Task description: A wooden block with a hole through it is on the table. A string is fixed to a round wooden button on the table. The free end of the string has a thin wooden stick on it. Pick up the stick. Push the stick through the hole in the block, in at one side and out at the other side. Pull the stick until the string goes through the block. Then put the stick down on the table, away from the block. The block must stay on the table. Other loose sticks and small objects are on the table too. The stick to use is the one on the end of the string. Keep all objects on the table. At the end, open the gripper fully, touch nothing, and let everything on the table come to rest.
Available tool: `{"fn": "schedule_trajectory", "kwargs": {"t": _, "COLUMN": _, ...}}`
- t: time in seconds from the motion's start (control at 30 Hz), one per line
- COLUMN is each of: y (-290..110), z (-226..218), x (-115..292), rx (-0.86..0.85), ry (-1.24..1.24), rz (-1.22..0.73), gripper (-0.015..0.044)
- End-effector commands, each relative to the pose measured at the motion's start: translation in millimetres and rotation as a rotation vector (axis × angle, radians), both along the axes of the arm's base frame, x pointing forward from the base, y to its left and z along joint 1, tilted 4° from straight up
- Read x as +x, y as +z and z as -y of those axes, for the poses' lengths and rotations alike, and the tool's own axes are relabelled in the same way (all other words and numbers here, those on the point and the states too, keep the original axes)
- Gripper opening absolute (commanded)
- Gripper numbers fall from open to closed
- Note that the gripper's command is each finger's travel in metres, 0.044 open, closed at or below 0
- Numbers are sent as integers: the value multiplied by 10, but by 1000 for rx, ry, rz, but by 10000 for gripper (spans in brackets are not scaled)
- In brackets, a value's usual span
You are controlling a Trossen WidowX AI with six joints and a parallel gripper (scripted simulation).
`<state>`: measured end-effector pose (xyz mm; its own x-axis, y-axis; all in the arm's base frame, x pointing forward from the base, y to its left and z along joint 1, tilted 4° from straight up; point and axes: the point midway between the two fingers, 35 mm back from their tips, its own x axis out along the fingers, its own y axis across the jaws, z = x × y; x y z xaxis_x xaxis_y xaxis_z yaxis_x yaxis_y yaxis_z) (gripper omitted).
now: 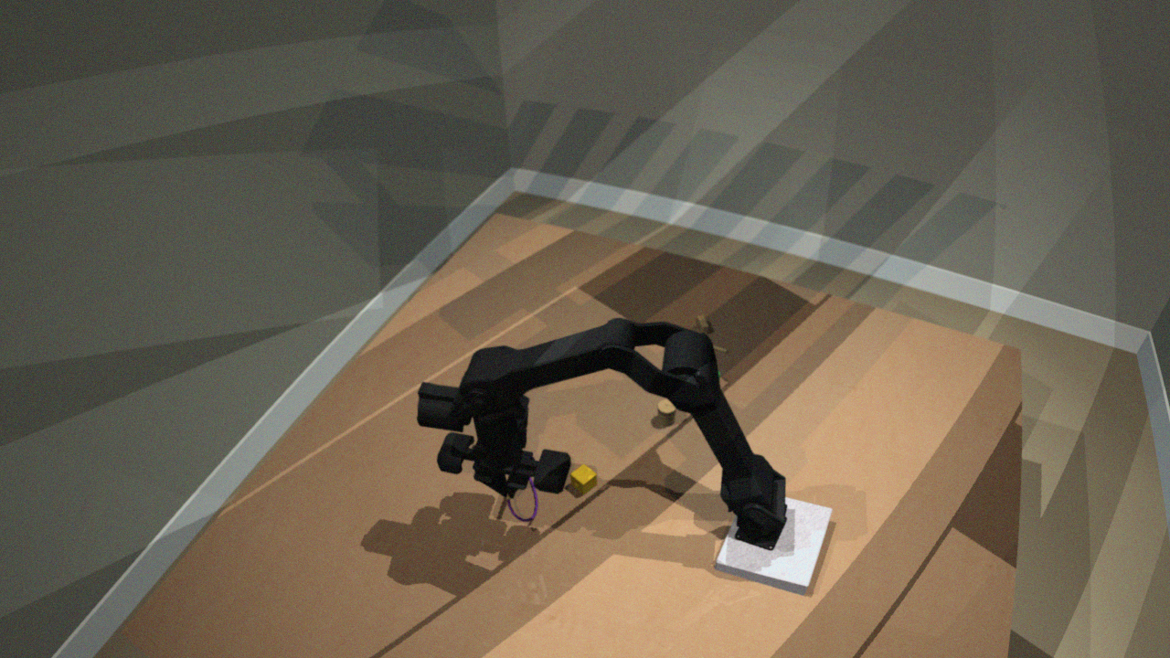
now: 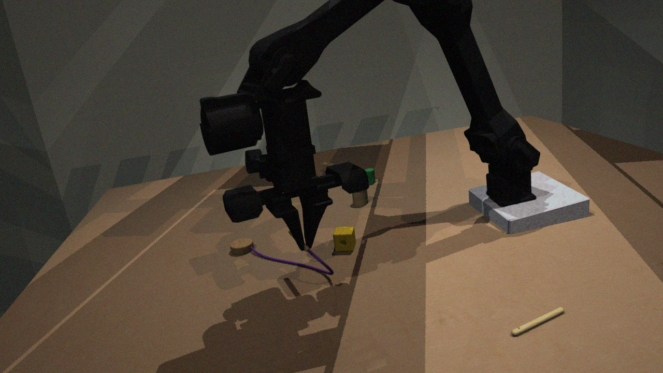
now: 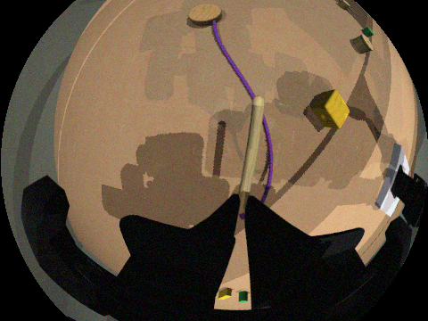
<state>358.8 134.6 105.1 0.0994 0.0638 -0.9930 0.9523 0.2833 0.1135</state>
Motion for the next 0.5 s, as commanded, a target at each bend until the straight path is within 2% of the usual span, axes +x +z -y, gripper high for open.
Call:
{"fn": "schedule_trajectory", "kwargs": {"t": 0.0, "y": -16, "z": 9, "x": 45, "rx": 17, "ry": -161, "rz": -17, "gripper": 0}}
{"fn": "schedule_trajectory", "kwargs": {"t": 0.37, "y": -24, "z": 26, "x": 156, "rx": 55, "ry": -550, "rz": -41, "gripper": 0}}
{"fn": "schedule_trajectory", "kwargs": {"t": 0.47, "y": -25, "z": 27, "x": 163, "rx": 58, "ry": -574, "rz": -43, "gripper": 0}}
